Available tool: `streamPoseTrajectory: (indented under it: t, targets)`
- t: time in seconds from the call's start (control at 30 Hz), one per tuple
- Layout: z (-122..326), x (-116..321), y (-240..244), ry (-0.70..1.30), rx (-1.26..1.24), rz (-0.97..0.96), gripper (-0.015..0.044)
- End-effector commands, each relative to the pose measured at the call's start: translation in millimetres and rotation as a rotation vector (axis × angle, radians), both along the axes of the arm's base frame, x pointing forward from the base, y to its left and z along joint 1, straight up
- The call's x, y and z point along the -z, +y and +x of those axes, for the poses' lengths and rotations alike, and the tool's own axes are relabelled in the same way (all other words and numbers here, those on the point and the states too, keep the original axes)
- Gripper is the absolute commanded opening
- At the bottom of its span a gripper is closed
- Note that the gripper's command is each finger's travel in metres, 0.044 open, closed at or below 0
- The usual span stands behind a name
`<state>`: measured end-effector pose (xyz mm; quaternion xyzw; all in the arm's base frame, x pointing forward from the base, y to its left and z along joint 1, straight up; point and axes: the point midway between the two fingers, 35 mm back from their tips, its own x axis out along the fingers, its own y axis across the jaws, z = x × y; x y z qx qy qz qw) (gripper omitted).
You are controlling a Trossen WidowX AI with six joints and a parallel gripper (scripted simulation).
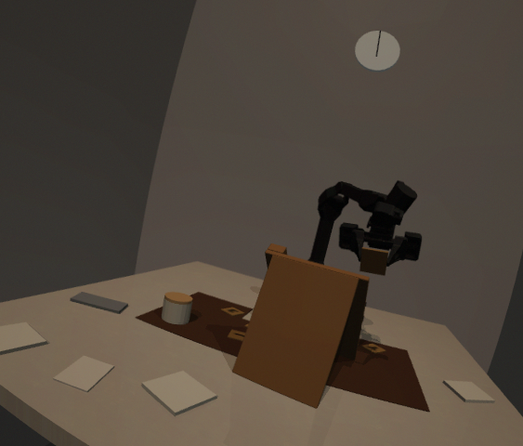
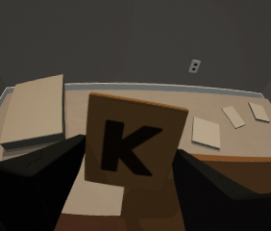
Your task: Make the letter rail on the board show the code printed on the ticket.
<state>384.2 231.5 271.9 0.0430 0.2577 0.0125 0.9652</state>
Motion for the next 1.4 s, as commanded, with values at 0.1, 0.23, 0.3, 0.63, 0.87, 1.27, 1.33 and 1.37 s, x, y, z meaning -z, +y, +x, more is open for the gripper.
streamPoseTrajectory:
  t: [0.1, 0.23, 0.3, 0.63, 0.87, 1.27, 1.33, 1.37]
  targets:
    - [-27, 30, 35, 0.074, -0.001, -0.003, 0.0]
    - [-45, 47, 53, 0.11, 0.002, -0.01, 0.0]
    - [-54, 55, 61, 0.125, 0.005, -0.015, 0.0]
    - [-104, 90, 95, 0.172, 0.013, -0.051, 0.0]
    - [-102, 102, 100, 0.174, 0.014, -0.057, 0.0]
    - [-73, 124, 98, 0.17, 0.014, -0.057, 0.0]
    - [-73, 124, 99, 0.17, 0.014, -0.057, 0.0]
    - [-73, 123, 100, 0.17, 0.014, -0.057, 0.0]
